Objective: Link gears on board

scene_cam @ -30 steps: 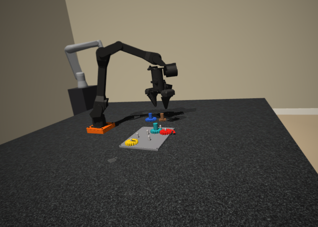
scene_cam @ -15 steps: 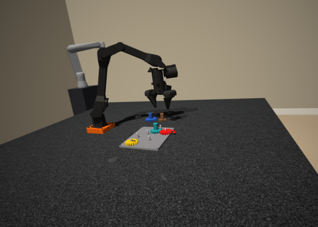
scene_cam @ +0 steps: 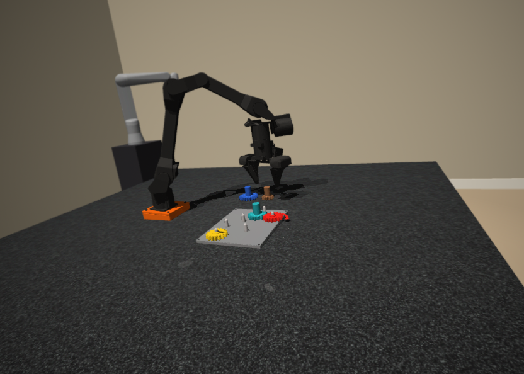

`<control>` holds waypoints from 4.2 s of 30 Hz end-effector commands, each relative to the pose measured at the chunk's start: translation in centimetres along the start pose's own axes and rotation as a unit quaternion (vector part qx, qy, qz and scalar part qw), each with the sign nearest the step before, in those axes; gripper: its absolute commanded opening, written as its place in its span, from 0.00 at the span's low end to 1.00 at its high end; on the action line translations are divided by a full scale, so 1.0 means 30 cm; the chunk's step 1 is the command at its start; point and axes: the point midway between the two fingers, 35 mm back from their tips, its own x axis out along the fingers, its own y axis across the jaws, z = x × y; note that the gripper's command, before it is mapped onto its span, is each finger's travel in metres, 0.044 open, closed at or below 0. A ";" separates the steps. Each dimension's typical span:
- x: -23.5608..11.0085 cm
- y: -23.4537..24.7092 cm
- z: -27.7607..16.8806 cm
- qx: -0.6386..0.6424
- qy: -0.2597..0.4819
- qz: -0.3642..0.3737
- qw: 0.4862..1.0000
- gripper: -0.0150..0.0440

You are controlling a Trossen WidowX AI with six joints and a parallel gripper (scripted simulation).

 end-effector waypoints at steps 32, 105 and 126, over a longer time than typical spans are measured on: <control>0.057 0.003 -0.008 -0.002 0.004 0.001 1.000 0.32; -0.423 -0.002 -0.005 -0.002 0.004 0.001 1.000 0.25; -0.369 -0.098 -0.107 -0.002 0.006 0.000 1.000 0.25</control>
